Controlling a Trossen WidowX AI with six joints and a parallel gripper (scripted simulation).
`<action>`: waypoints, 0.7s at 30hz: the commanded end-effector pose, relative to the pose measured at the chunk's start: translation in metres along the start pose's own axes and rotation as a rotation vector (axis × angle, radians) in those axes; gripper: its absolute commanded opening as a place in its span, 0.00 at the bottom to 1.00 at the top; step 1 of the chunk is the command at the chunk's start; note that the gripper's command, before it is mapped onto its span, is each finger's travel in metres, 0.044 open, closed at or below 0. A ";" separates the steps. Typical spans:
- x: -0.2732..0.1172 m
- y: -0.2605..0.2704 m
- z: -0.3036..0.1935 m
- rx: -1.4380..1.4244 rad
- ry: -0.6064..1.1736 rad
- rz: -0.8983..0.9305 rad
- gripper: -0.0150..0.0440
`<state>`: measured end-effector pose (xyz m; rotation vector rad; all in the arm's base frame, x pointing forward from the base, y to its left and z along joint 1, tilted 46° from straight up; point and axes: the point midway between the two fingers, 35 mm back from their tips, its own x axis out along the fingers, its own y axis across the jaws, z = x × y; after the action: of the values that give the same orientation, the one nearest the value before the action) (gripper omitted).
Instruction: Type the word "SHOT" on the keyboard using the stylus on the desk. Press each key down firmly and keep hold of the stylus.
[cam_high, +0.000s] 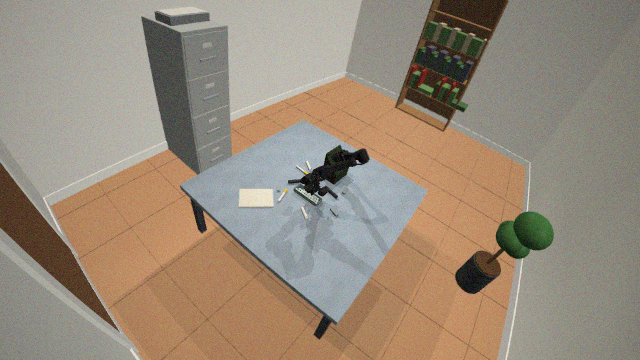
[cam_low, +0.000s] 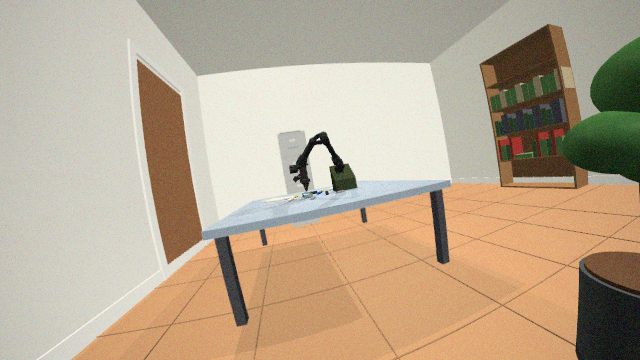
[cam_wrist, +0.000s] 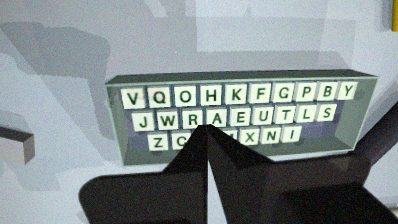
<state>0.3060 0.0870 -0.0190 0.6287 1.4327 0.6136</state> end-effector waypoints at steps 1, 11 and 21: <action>0.002 -0.036 -0.004 0.019 0.009 -0.001 0.25; 0.002 -0.036 -0.004 0.019 0.009 -0.001 0.25; 0.001 -0.100 -0.006 0.018 0.008 -0.004 0.25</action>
<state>0.3015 0.0232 -0.0840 0.6463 1.4474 0.5901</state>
